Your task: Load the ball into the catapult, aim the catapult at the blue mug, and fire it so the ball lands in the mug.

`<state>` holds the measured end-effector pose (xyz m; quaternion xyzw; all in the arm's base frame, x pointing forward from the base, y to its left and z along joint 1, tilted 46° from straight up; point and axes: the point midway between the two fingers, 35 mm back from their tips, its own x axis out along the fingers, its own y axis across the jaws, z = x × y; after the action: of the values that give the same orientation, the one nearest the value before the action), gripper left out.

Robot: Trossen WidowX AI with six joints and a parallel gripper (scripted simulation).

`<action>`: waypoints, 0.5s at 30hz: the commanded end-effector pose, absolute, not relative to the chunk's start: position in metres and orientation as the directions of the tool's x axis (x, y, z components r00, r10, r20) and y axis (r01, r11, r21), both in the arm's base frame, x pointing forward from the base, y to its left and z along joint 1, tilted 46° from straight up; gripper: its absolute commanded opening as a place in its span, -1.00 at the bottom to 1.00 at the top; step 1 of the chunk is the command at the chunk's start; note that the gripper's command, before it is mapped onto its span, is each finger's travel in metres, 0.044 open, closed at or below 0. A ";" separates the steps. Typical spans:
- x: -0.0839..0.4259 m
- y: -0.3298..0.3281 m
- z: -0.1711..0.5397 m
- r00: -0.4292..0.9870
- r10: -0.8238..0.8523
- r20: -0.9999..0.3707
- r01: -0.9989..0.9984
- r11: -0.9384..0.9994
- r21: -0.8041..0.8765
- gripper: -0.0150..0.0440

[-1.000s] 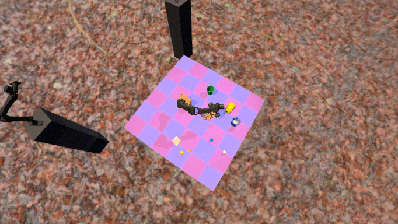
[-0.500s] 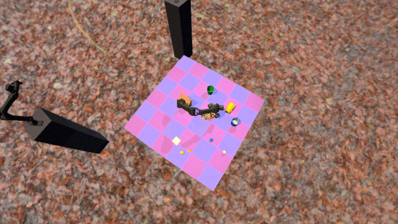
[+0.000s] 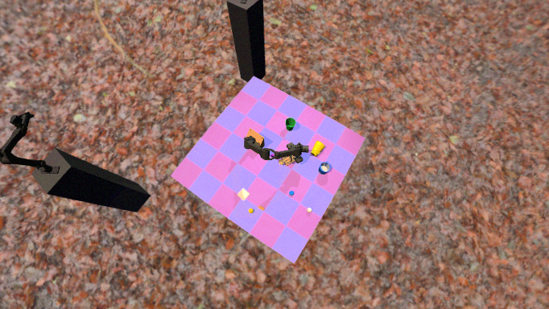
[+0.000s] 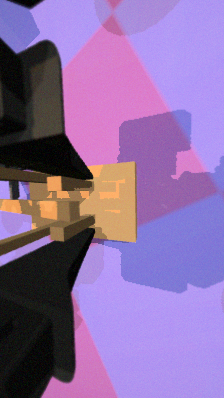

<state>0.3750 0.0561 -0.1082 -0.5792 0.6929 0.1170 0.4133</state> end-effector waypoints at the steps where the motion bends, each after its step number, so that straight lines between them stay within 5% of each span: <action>1: 0.375 0.057 -0.108 0.013 -0.705 -0.709 -0.899 0.303 -0.318 -0.07; 6: 0.375 0.057 -0.108 0.013 -0.705 -0.709 -0.899 0.303 -0.318 -0.18; 10: 0.375 0.084 -0.081 0.012 -0.704 -0.710 -0.900 0.303 -0.314 -0.49; 15: 0.374 0.092 -0.073 0.011 -0.704 -0.710 -0.900 0.302 -0.314 -0.49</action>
<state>0.3707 0.0792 -0.0859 -0.5777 0.7001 0.1188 0.4025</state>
